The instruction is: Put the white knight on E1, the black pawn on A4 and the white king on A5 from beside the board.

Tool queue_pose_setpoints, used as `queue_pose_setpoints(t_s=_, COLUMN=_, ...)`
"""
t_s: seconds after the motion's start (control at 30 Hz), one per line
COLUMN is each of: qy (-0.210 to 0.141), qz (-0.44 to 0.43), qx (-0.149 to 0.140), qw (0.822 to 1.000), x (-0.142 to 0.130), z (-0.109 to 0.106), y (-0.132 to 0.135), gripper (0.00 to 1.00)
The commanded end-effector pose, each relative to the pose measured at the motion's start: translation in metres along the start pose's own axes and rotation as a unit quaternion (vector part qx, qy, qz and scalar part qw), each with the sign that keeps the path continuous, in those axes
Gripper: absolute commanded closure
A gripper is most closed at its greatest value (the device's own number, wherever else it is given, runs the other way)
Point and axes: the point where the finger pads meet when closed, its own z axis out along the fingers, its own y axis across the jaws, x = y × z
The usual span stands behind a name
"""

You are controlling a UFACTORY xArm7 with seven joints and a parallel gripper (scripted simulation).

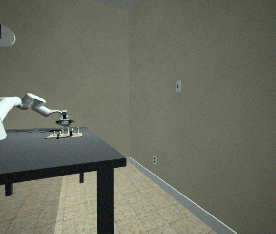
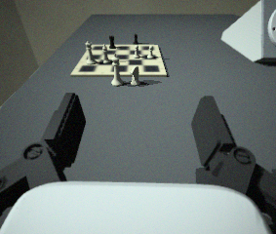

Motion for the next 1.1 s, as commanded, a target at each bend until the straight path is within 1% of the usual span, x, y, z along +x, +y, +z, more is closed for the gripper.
queue_pose_setpoints(t_s=0.0, qy=-0.001, qz=0.002, qx=0.0, qw=1.0, x=0.002, z=0.0, y=-0.001, gripper=0.0)
queue_pose_setpoints(t_s=0.67, qy=-0.001, qz=0.002, qx=0.0, qw=1.0, x=0.005, z=0.0, y=-0.001, gripper=0.0)
queue_pose_setpoints(t_s=0.8, qy=-0.002, qz=0.002, qx=0.0, qw=1.0, x=0.019, z=0.002, y=-0.001, gripper=0.0)
queue_pose_setpoints(t_s=1.03, qy=-0.002, qz=0.002, qx=0.0, qw=1.0, x=0.066, z=0.008, y=-0.002, gripper=0.0)
queue_pose_setpoints(t_s=1.07, qy=-0.002, qz=0.002, qx=0.0, qw=1.0, x=0.066, z=0.008, y=-0.002, gripper=0.0)
